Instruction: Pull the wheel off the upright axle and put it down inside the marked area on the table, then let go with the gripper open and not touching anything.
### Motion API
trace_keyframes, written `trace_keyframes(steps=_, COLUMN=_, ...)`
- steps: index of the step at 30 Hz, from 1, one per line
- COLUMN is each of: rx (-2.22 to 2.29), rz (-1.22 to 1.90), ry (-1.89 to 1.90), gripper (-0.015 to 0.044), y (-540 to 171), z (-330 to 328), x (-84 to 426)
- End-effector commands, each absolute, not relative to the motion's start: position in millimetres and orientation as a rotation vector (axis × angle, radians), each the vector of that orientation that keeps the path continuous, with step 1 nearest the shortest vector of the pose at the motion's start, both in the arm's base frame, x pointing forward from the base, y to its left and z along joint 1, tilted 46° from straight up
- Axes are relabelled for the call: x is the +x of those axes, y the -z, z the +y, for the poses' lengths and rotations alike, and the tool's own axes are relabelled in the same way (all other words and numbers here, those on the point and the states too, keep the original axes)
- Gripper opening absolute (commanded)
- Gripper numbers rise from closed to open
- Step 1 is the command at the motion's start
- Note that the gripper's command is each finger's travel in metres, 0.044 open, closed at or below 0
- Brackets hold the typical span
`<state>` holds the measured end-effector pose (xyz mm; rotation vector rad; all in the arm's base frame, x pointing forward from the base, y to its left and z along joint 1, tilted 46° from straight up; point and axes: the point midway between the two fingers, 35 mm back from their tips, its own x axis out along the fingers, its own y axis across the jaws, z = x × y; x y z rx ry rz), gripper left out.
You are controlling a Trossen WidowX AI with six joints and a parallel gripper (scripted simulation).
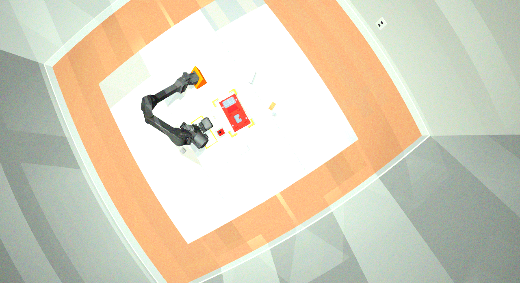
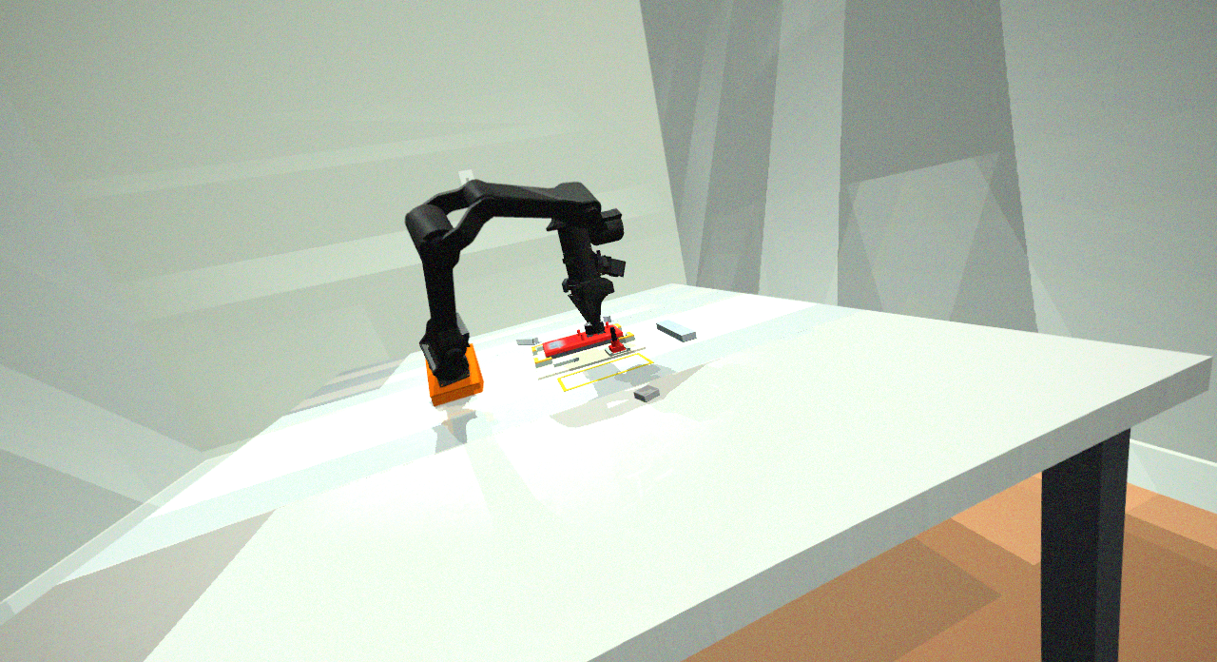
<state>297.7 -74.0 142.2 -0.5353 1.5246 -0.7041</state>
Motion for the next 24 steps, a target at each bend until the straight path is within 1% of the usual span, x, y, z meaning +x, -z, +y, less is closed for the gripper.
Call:
trace_keyframes(steps=1, rx=-0.538, rz=1.519, ry=0.708, gripper=0.0, y=-138.0, z=-81.9, x=296.2)
trace_keyframes(steps=17, rx=-0.54, rz=1.517, ry=0.711, gripper=0.0, y=-85.2, z=-136.6, x=289.9)
trace_keyframes(steps=24, rx=-0.541, rz=1.517, ry=0.712, gripper=0.0, y=-83.1, z=-139.0, x=289.1)
